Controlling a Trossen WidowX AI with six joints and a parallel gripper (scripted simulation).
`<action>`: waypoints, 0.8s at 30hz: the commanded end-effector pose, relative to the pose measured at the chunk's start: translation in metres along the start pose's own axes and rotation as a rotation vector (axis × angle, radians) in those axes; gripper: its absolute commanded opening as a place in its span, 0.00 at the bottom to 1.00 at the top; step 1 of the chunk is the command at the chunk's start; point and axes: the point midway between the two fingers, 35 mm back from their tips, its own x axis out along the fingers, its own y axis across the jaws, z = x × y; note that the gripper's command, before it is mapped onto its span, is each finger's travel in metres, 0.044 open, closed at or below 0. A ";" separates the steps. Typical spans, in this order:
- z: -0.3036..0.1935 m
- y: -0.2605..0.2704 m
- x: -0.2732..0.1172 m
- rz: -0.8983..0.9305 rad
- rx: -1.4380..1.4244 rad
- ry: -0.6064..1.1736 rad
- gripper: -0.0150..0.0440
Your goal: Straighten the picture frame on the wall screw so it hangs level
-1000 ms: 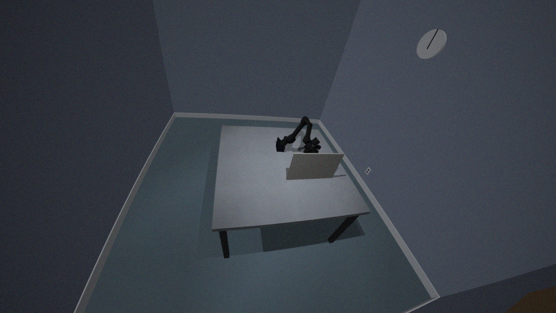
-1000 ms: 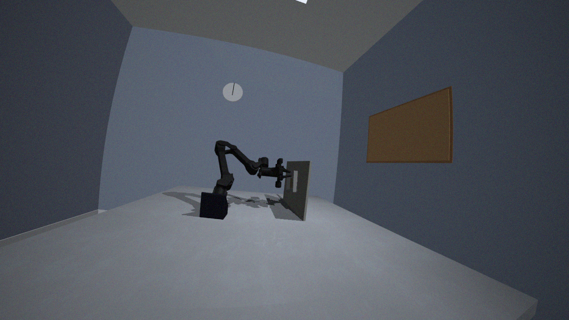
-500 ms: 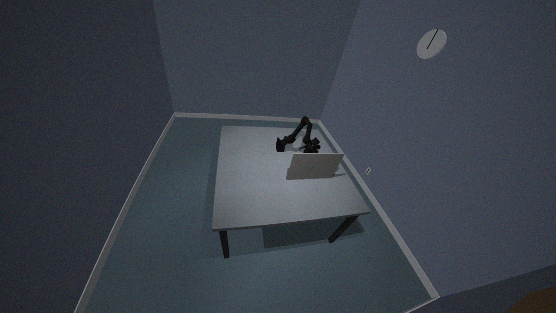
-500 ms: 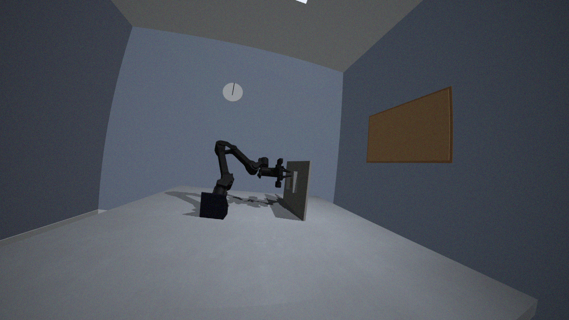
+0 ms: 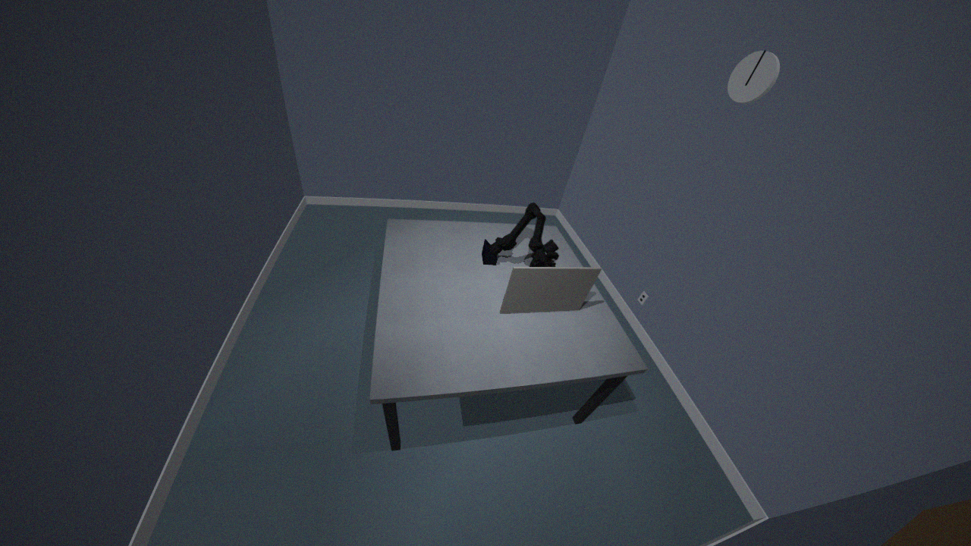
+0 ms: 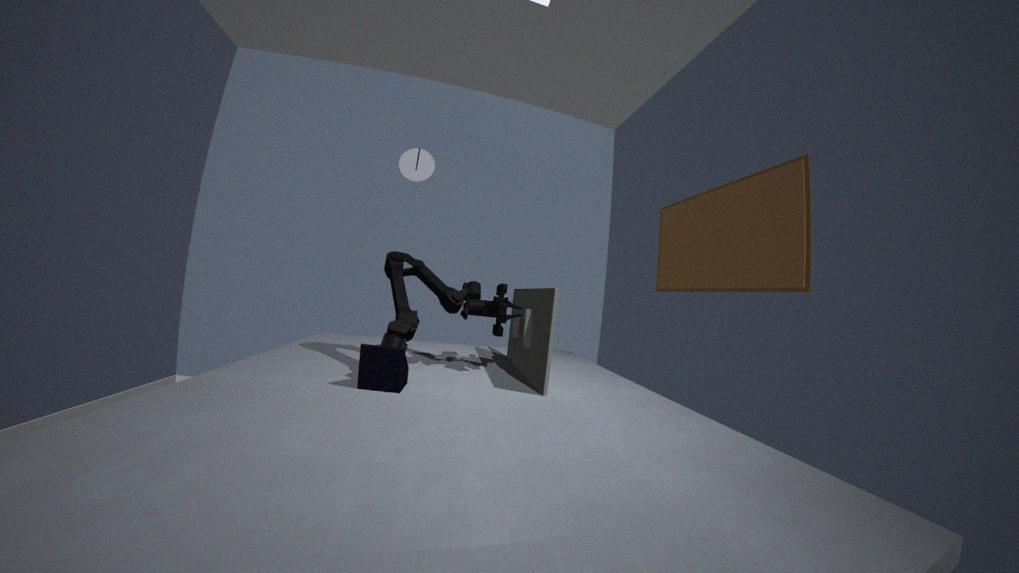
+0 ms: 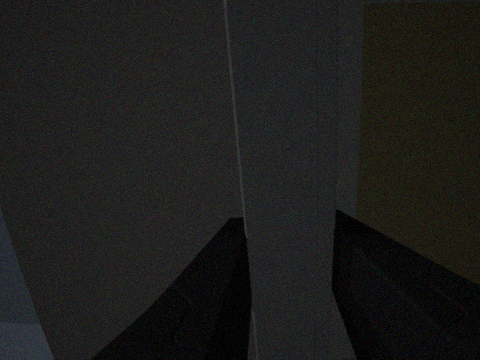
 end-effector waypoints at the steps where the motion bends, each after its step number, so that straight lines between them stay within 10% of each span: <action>1: 0.000 0.000 0.000 -0.001 0.011 0.003 0.25; 16: 0.000 0.000 0.000 -0.001 0.095 0.003 0.25; 24: 0.000 0.000 0.000 0.000 0.082 0.000 0.61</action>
